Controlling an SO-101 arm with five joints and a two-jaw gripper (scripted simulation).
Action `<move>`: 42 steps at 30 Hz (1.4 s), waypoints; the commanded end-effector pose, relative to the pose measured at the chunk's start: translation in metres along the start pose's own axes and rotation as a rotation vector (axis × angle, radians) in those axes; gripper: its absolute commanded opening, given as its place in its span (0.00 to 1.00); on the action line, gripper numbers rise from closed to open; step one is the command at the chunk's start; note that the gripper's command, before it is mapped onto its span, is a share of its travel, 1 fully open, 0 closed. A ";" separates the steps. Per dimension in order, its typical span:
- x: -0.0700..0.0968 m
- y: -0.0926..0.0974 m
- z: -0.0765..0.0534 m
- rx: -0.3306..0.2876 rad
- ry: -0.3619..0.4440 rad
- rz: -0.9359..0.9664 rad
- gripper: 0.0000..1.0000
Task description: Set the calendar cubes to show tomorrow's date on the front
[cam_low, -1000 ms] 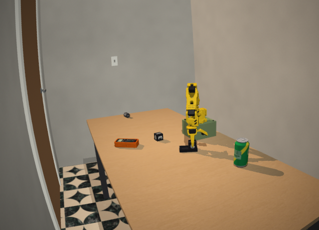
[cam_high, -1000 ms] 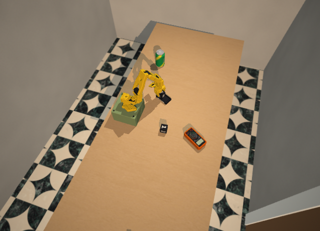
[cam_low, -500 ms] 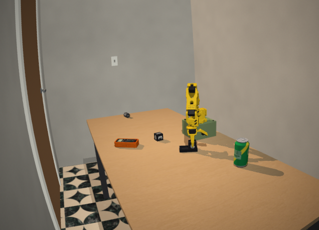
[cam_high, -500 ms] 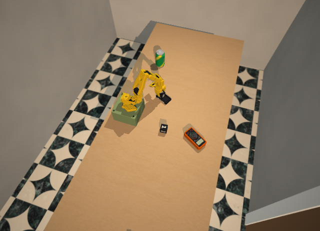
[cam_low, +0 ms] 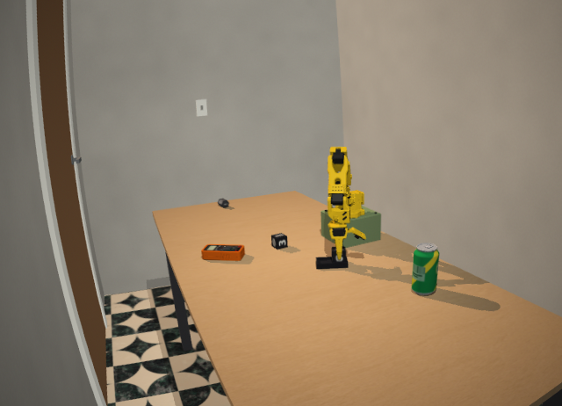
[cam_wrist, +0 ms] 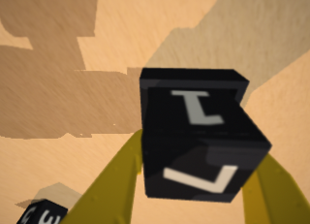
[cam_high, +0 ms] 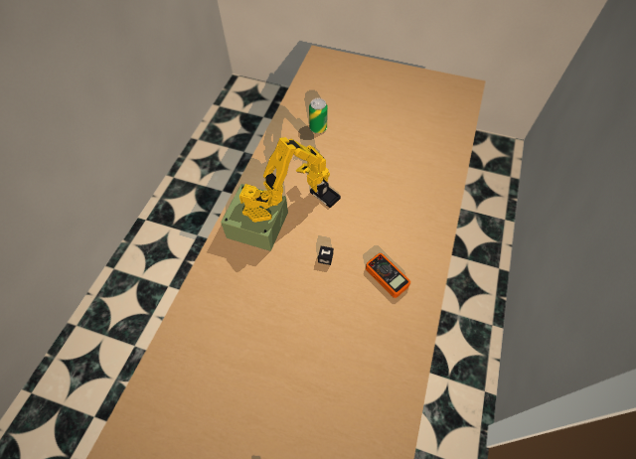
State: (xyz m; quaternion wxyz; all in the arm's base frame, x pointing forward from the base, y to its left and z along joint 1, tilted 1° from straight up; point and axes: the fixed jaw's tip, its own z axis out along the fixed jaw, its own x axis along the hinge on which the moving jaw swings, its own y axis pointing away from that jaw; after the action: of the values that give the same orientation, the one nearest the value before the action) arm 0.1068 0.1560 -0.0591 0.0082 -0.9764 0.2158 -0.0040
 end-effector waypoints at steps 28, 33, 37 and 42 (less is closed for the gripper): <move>-0.002 0.003 0.002 -0.020 -0.005 -0.011 0.00; -0.002 0.002 0.001 -0.020 -0.005 -0.011 0.00; -0.002 0.002 0.000 -0.020 -0.005 -0.011 0.00; -0.002 0.002 -0.001 -0.020 -0.005 -0.011 0.00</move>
State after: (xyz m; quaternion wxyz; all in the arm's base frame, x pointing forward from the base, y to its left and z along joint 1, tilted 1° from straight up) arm 0.1059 0.1546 -0.0590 0.0028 -0.9764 0.2157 -0.0020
